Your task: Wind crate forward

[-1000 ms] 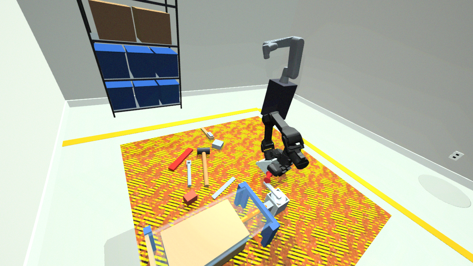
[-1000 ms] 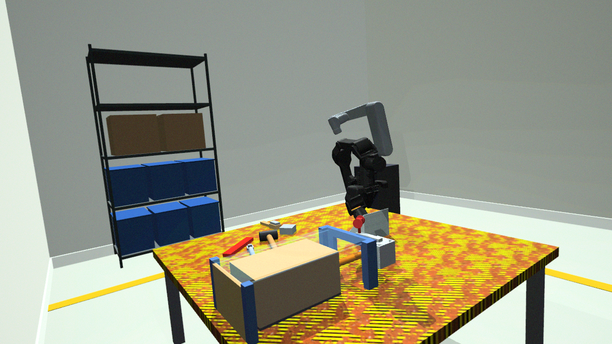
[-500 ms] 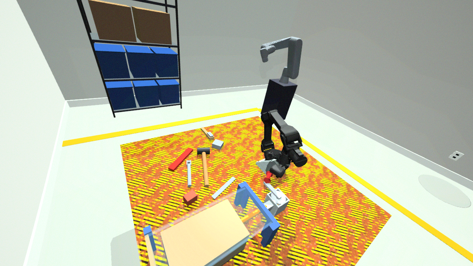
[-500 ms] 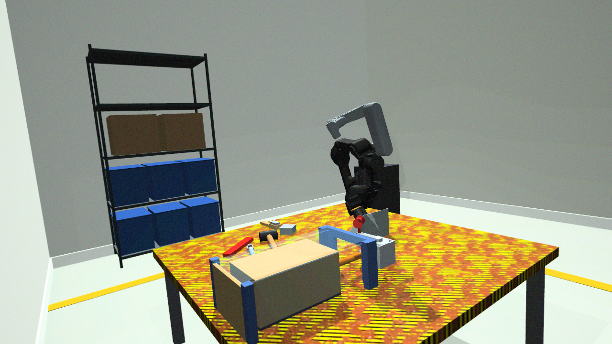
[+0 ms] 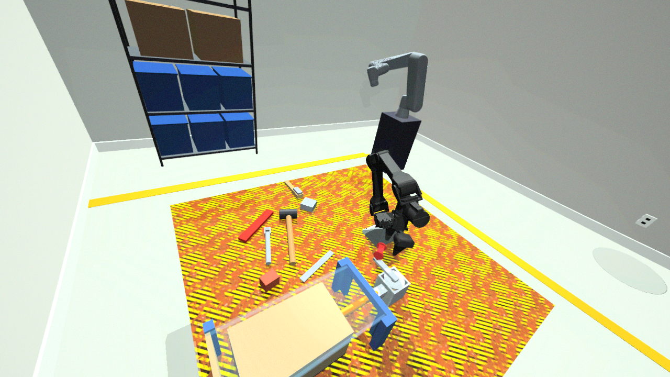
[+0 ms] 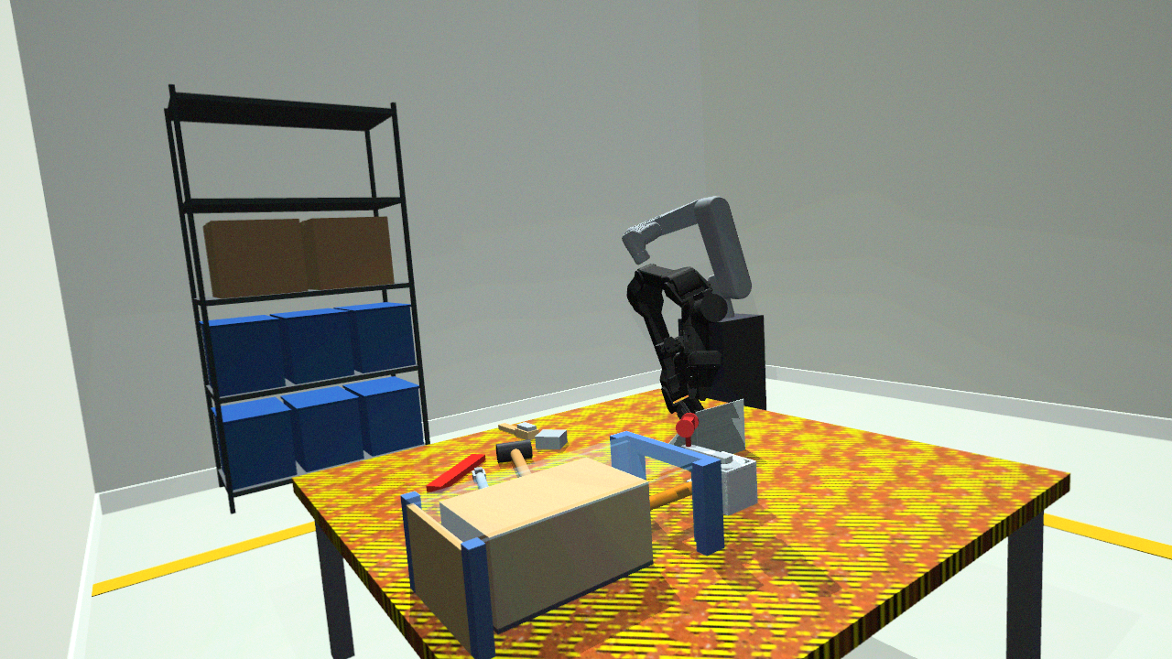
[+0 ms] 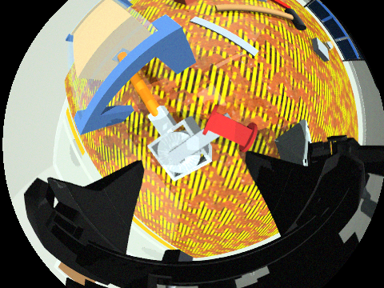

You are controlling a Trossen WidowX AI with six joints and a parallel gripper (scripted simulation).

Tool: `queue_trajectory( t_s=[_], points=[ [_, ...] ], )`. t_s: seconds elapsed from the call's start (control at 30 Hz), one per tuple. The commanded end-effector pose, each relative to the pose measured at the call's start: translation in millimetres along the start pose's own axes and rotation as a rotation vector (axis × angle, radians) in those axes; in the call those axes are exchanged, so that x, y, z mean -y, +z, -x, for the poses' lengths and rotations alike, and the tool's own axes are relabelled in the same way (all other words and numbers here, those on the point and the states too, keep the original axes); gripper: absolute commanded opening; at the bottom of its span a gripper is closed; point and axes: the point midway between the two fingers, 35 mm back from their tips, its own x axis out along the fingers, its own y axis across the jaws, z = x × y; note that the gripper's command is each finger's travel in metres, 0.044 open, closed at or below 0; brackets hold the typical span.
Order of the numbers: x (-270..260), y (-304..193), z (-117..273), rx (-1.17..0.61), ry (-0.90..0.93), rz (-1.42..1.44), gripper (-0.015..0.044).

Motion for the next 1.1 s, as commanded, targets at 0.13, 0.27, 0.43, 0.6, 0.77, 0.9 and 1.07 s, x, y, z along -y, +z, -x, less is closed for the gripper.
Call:
queue_trajectory(
  t_s=[0.13, 0.27, 0.43, 0.6, 0.77, 0.9, 1.07],
  points=[
    [26.5, 14.9, -6.0, 0.181, 0.113, 0.965, 0.0440],
    [29.6, 16.2, -7.1, 0.212, 0.109, 1.126, 0.0440],
    [29.7, 16.3, -7.1, 0.213, 0.109, 1.130, 0.0440],
    [29.7, 16.3, -7.1, 0.213, 0.109, 1.130, 0.0440],
    [29.7, 16.3, -7.1, 0.213, 0.109, 1.130, 0.0440],
    [29.7, 16.3, -7.1, 0.213, 0.109, 1.130, 0.0440],
    [29.8, 16.1, -9.8, 0.213, 0.109, 1.130, 0.0440]
  ],
)
